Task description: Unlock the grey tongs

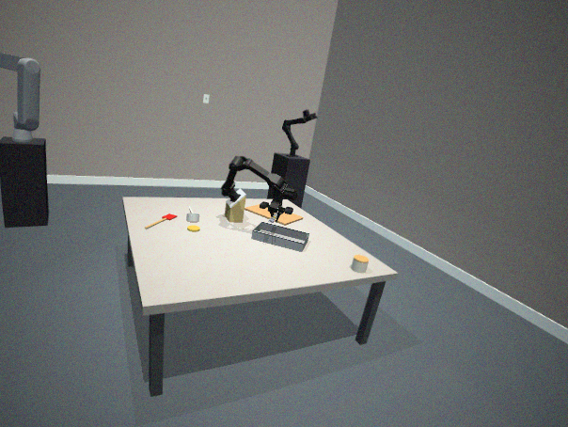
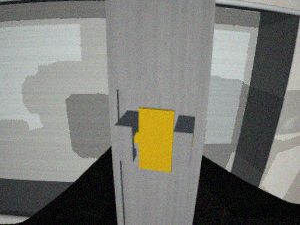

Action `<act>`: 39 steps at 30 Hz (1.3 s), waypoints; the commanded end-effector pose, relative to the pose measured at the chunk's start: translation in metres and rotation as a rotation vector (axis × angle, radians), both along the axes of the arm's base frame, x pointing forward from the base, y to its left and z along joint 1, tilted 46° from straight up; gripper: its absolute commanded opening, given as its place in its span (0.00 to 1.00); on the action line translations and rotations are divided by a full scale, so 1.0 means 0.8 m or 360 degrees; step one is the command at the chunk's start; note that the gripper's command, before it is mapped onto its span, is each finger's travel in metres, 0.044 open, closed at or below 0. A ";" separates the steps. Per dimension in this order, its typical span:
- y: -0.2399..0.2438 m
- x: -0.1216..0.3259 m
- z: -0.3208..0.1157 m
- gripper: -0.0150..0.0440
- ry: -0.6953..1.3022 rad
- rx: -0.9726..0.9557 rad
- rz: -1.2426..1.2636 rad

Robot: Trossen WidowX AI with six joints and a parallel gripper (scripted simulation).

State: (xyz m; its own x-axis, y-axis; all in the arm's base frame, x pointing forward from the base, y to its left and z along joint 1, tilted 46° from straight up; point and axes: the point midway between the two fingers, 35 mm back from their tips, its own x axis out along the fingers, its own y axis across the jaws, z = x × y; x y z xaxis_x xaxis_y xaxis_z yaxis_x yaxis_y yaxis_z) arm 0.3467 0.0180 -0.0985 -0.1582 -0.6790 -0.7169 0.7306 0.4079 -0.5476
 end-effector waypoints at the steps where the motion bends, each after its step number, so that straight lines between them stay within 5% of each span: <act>1: 0.039 -0.006 -0.015 0.00 0.0071 0.0044 0.0101; 26: 0.219 -0.119 -0.100 0.00 0.0518 0.0140 0.0549; 39: 0.252 -0.160 -0.115 0.00 0.0629 0.0145 0.0651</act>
State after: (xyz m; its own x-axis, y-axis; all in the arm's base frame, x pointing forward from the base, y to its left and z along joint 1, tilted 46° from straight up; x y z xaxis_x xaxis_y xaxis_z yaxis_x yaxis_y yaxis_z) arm 0.2252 0.2106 -0.1891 -0.1650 -0.6859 -0.7087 0.2705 0.6595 -0.7013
